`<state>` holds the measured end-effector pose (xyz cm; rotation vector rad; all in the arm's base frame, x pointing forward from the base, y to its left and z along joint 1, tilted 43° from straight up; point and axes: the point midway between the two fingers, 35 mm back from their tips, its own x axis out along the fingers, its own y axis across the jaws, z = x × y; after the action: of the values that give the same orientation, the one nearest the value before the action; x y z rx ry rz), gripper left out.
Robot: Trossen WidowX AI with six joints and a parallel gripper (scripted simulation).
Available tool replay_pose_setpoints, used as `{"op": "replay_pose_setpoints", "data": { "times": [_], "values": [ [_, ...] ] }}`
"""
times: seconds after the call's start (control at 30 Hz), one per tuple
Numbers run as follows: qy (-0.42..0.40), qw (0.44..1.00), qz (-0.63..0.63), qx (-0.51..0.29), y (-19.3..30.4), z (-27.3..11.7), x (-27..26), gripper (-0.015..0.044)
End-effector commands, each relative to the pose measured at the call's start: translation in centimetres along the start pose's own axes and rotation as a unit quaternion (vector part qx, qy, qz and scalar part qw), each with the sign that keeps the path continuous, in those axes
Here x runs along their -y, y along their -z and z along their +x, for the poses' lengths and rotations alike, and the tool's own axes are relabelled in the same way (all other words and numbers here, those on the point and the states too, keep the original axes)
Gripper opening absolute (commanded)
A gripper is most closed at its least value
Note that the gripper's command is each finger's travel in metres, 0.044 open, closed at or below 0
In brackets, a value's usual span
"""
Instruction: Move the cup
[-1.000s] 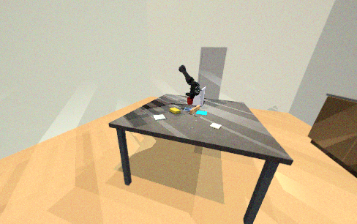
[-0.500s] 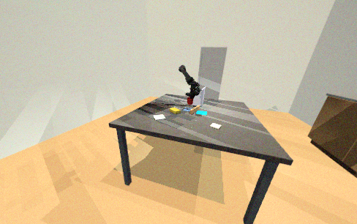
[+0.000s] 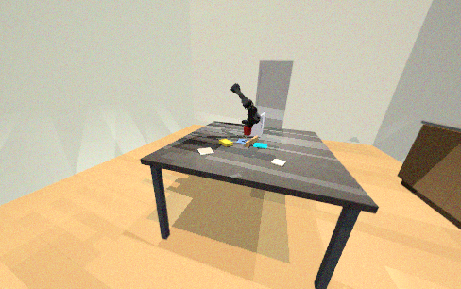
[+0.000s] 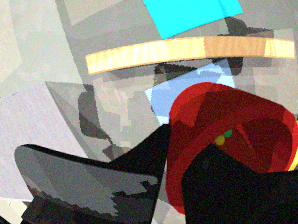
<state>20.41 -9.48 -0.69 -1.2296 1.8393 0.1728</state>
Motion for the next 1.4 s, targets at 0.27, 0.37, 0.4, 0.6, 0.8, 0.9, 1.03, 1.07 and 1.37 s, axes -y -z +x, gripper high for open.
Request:
{"op": "replay_pose_setpoints", "data": {
  "times": [0.27, 0.37, 0.4, 0.6, 0.8, 0.9, 1.03, 1.07, 1.37],
  "values": [
    [0.001, 1.0, 0.002, 0.003, -2.1, -0.1, -0.3, 0.0],
    [0.001, 1.0, 0.002, 0.003, -2.6, -0.2, -0.4, 0.0],
    [0.001, 1.0, 0.003, 0.003, -2.8, -0.2, -0.4, 0.0],
    [0.001, 1.0, 0.003, 0.004, -3.8, -0.2, -0.6, 0.0],
    [0.001, 1.0, 0.003, 0.004, -4.9, -0.3, -0.7, 0.0],
    [0.001, 1.0, 0.003, 0.004, -5.4, -0.3, -0.8, 0.0],
    [0.001, 1.0, 0.003, 0.005, -6.1, -0.4, -0.9, 0.0],
    [0.001, 1.0, 0.003, 0.005, -6.3, -0.4, -1.0, 0.0],
    [0.001, 1.0, 0.004, 0.005, -7.9, -0.5, -1.2, 0.0]
  ]
}}
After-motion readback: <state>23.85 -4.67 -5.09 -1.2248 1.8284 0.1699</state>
